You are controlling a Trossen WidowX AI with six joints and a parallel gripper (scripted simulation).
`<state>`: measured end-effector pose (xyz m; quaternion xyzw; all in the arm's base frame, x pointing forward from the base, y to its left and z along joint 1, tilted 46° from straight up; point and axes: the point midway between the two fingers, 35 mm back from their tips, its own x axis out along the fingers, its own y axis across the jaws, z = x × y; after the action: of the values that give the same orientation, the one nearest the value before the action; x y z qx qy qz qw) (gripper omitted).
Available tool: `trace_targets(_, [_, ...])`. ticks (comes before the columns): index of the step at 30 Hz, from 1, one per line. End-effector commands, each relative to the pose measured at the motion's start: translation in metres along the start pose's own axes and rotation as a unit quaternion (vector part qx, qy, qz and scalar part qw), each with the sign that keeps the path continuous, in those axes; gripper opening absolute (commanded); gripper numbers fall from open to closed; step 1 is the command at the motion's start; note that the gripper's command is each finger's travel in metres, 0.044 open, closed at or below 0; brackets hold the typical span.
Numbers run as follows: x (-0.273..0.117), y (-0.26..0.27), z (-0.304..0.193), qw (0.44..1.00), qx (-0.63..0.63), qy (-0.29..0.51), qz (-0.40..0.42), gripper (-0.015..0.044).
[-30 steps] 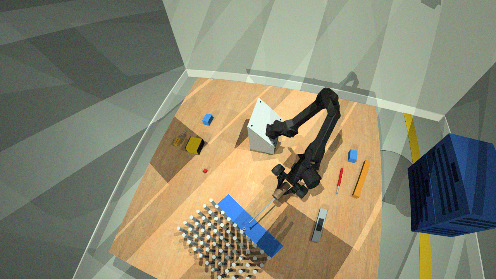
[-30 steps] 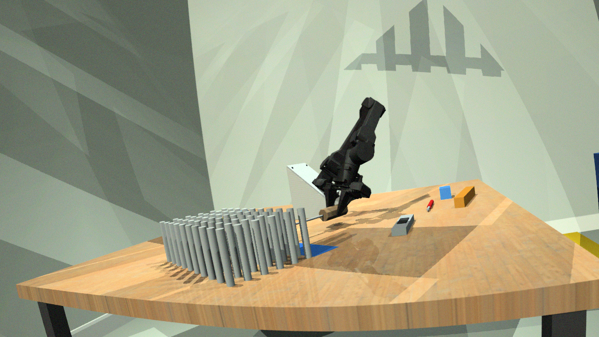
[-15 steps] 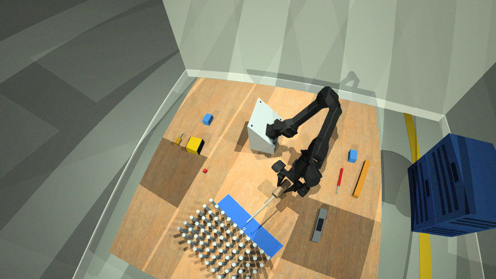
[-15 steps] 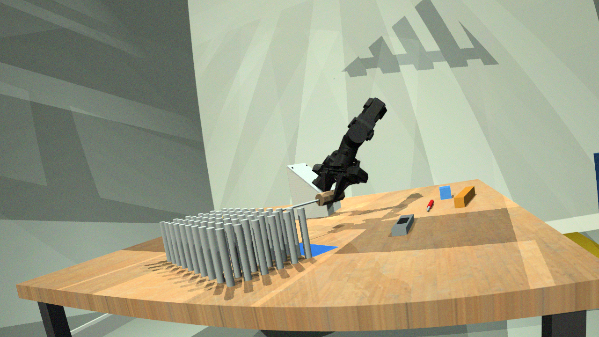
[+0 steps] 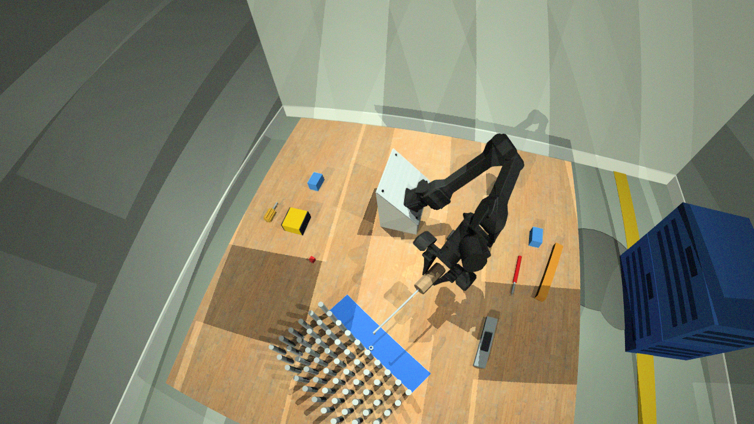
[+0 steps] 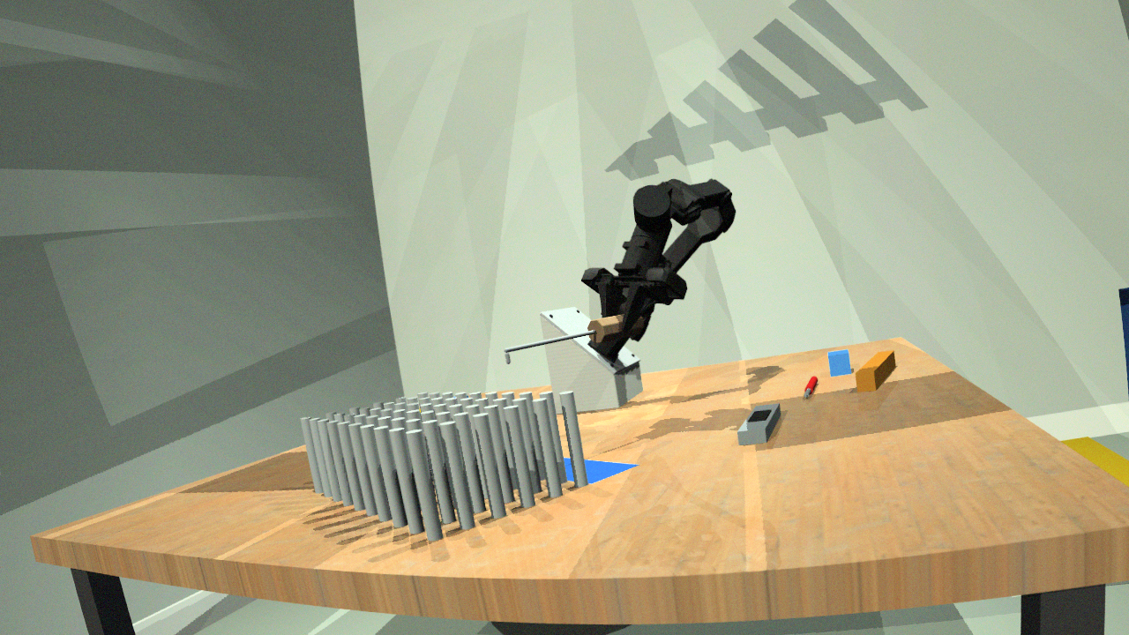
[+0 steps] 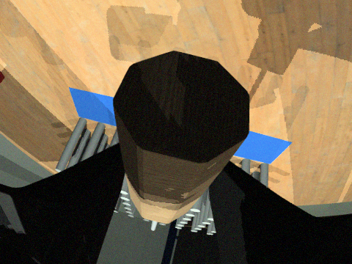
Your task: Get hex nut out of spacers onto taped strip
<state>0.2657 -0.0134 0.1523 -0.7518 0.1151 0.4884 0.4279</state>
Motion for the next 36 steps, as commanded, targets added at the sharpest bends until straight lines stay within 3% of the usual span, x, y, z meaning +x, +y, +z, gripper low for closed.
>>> trace_targets(1, [0.0,0.0,0.0,1.0,0.0,0.0,0.0,0.0])
trace_targets(36, [0.039,0.082,-0.13,0.974,0.185,0.009,0.131,0.0])
